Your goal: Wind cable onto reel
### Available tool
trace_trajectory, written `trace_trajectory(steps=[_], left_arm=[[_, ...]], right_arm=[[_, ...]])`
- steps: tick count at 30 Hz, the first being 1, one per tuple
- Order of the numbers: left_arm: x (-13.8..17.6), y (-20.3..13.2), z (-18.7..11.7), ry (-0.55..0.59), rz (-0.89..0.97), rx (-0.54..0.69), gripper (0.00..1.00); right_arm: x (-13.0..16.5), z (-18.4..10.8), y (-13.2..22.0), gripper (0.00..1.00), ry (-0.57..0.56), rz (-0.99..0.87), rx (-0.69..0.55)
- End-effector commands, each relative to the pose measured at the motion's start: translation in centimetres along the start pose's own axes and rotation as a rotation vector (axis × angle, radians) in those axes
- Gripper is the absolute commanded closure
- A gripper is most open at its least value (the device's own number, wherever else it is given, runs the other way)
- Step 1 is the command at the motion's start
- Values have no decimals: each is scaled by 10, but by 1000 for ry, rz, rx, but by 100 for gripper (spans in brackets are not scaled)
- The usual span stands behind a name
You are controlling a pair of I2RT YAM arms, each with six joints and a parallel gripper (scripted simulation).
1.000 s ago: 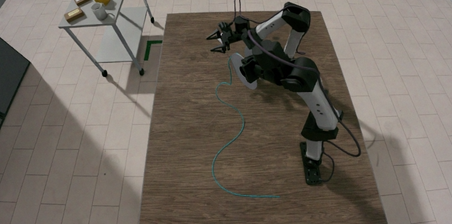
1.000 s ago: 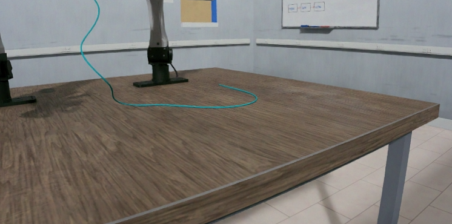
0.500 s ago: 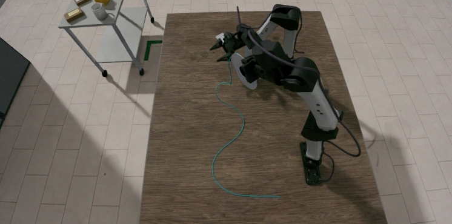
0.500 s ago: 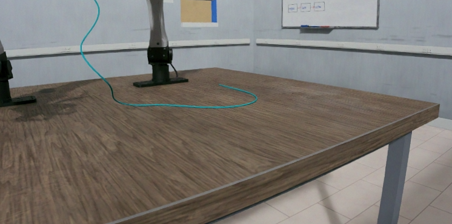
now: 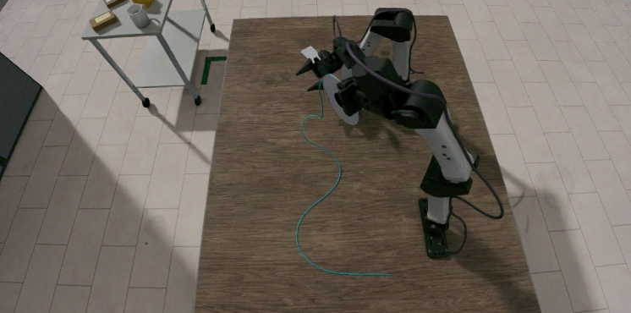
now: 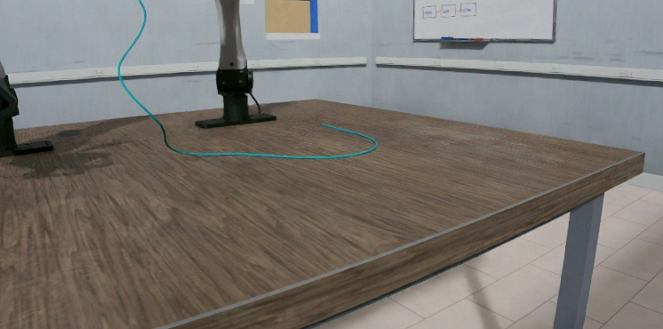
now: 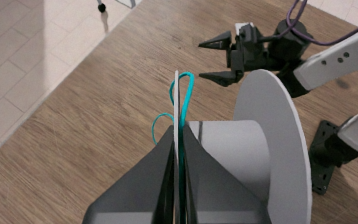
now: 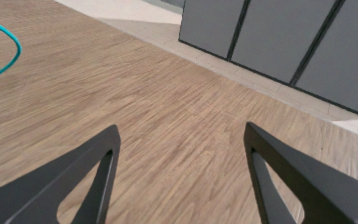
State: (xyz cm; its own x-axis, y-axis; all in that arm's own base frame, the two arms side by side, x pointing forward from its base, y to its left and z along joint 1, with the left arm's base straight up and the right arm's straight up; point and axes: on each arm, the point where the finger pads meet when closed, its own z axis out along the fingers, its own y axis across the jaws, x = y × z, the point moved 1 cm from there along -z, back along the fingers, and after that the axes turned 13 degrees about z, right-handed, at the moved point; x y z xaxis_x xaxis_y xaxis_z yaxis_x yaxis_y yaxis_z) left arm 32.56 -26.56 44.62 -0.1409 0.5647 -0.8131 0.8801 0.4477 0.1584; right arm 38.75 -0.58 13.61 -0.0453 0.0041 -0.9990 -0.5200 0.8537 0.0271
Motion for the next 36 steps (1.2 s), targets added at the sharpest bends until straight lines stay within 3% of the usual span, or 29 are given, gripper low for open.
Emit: trace_trajectory(steps=[1,22,36], left_arm=[[-13,5,-5,-54,11,-18,100],[-13,5,-5,-54,11,-18,100],[-13,5,-5,-54,11,-18,100]], right_arm=[[-5,-2,4,20,-28,-37,-25],[-18,0,17,20,-52,-66,-22],[-14,-2,74,20,-38,-49,-23]])
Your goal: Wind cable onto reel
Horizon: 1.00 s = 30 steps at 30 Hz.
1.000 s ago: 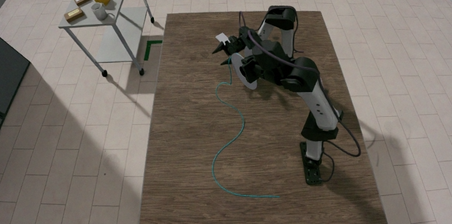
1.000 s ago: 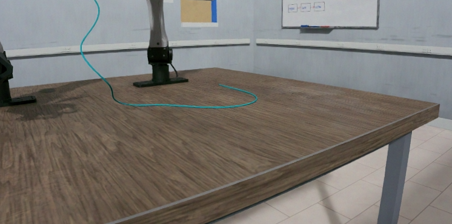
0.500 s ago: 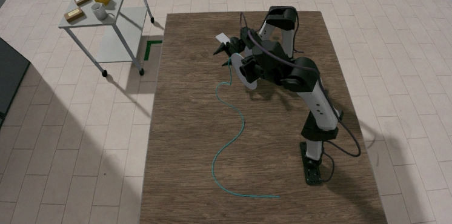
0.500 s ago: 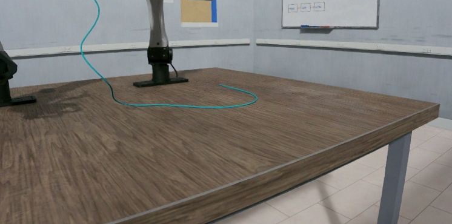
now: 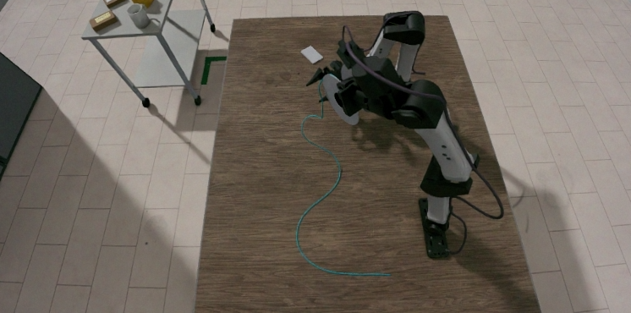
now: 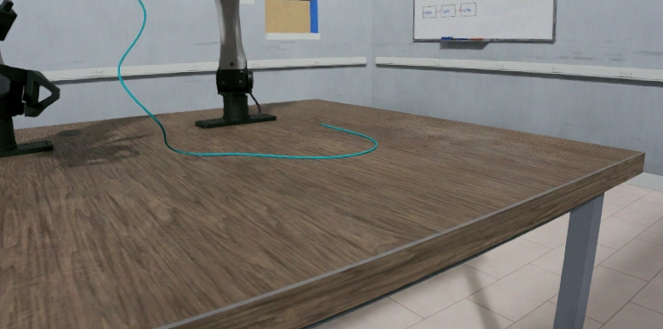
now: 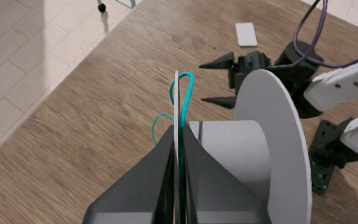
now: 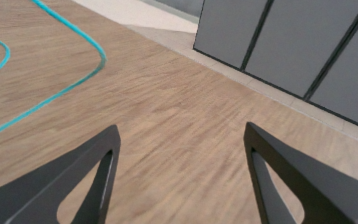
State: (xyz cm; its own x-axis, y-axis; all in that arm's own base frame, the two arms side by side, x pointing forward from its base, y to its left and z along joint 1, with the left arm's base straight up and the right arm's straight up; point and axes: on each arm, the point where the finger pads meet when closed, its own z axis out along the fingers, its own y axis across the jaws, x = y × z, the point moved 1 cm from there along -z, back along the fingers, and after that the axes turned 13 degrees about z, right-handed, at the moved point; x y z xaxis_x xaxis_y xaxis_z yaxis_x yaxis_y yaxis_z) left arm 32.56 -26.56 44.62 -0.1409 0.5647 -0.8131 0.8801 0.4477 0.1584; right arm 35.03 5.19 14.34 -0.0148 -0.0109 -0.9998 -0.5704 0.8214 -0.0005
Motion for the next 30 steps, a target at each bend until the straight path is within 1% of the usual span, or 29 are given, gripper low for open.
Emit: trace_trajectory(steps=[1,3,10,16,25,30], left_arm=[[-13,5,-5,-54,11,-18,100],[-13,5,-5,-54,11,-18,100],[-13,5,-5,-54,11,-18,100],[-13,5,-5,-54,11,-18,100],[-13,5,-5,-54,11,-18,100],[-13,5,-5,-54,11,-18,100]], right_arm=[[-9,0,5,20,-20,-21,37],[-9,1,8,20,-20,-21,37],[-7,1,42,20,-9,-13,36],[-7,2,61,20,-8,-14,36],[-7,2,74,20,-9,-16,36],[-8,2,75,20,-17,-19,37]])
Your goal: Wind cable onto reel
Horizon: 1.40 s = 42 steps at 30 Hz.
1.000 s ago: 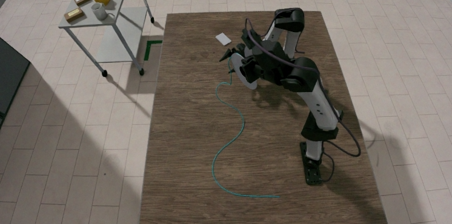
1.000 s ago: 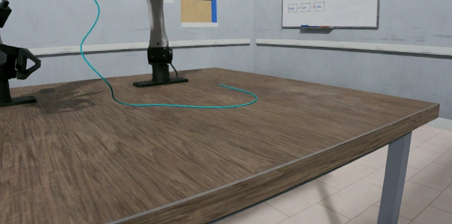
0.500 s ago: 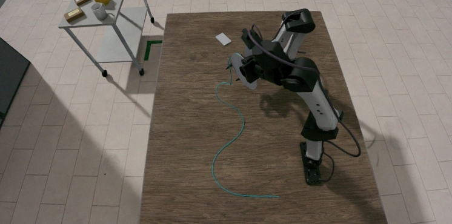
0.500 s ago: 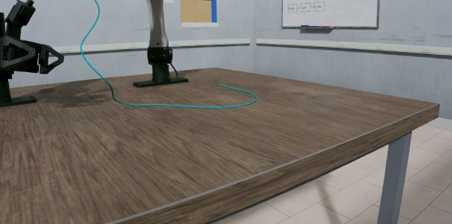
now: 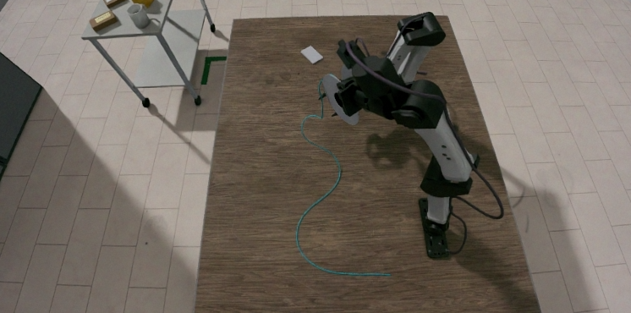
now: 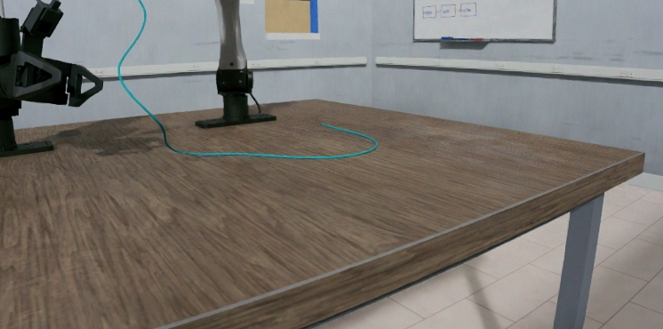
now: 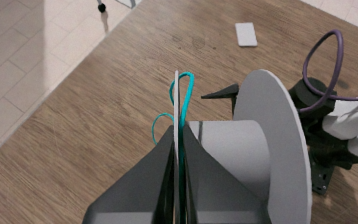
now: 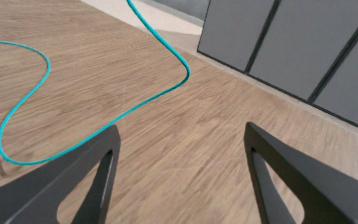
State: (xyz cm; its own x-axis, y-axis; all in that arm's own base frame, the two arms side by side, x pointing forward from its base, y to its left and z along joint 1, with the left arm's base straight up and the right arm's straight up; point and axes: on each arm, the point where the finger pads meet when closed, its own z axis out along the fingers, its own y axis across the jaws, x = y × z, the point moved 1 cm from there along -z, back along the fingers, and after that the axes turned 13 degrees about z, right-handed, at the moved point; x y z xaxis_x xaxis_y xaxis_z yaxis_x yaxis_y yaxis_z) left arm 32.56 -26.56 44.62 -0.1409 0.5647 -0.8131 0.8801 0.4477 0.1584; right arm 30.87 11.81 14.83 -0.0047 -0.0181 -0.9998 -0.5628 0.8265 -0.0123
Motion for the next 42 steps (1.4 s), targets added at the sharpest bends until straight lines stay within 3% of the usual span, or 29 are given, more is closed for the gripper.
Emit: trace_trajectory(steps=[1,18,42], left_arm=[[-13,5,-5,-54,11,-18,100],[-13,5,-5,-54,11,-18,100],[-13,5,-5,-54,11,-18,100]], right_arm=[[-1,-3,-7,20,-10,-6,41],[-7,-1,-2,20,-26,-14,26],[-8,31,-5,20,-26,-13,27]])
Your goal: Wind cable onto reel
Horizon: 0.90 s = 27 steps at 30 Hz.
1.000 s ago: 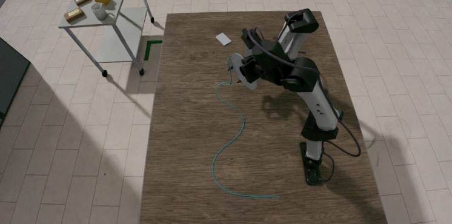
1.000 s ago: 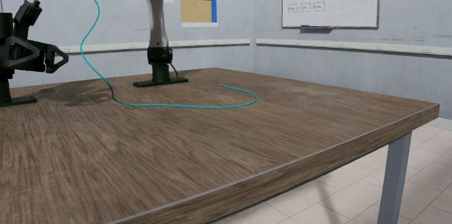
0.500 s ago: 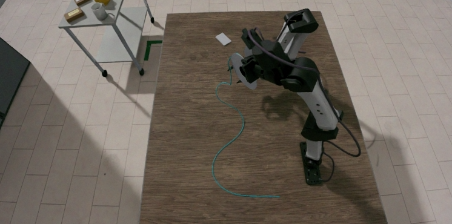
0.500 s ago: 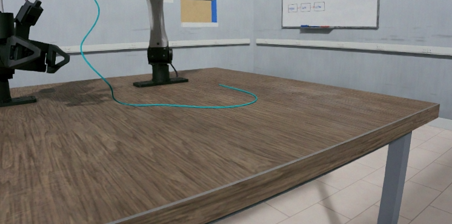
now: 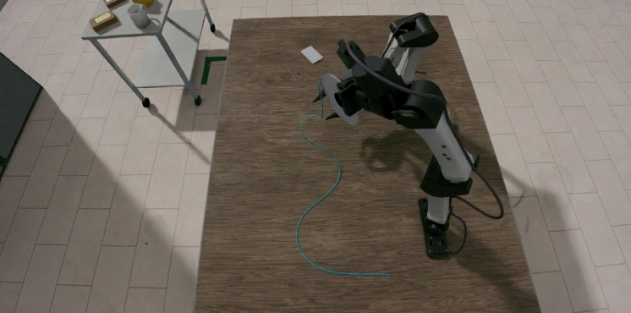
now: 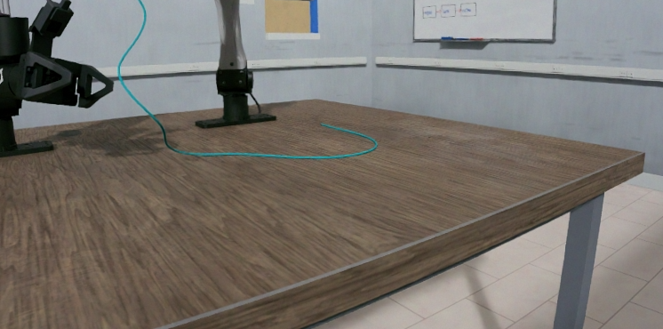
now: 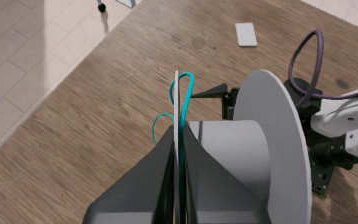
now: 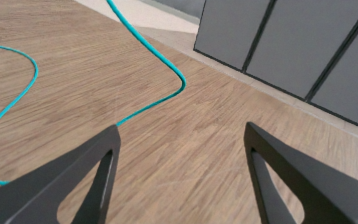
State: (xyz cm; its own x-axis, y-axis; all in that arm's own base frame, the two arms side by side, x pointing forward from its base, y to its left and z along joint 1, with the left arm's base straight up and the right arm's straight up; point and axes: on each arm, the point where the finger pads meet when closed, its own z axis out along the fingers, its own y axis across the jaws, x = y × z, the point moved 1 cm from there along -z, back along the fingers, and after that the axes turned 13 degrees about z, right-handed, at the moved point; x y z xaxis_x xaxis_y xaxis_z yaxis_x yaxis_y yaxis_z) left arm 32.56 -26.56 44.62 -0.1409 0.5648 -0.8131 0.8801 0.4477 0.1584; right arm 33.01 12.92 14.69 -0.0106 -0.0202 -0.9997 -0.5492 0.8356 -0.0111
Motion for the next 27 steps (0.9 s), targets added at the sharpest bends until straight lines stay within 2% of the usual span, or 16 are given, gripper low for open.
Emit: trace_trajectory(steps=[1,13,27], left_arm=[[-13,5,-5,-54,11,-18,100],[-13,5,-5,-54,11,-18,100],[-13,5,-5,-54,11,-18,100]], right_arm=[[-9,10,-2,20,-32,-14,11],[-4,44,-2,20,-9,-6,11],[-5,68,-1,20,-8,-6,11]])
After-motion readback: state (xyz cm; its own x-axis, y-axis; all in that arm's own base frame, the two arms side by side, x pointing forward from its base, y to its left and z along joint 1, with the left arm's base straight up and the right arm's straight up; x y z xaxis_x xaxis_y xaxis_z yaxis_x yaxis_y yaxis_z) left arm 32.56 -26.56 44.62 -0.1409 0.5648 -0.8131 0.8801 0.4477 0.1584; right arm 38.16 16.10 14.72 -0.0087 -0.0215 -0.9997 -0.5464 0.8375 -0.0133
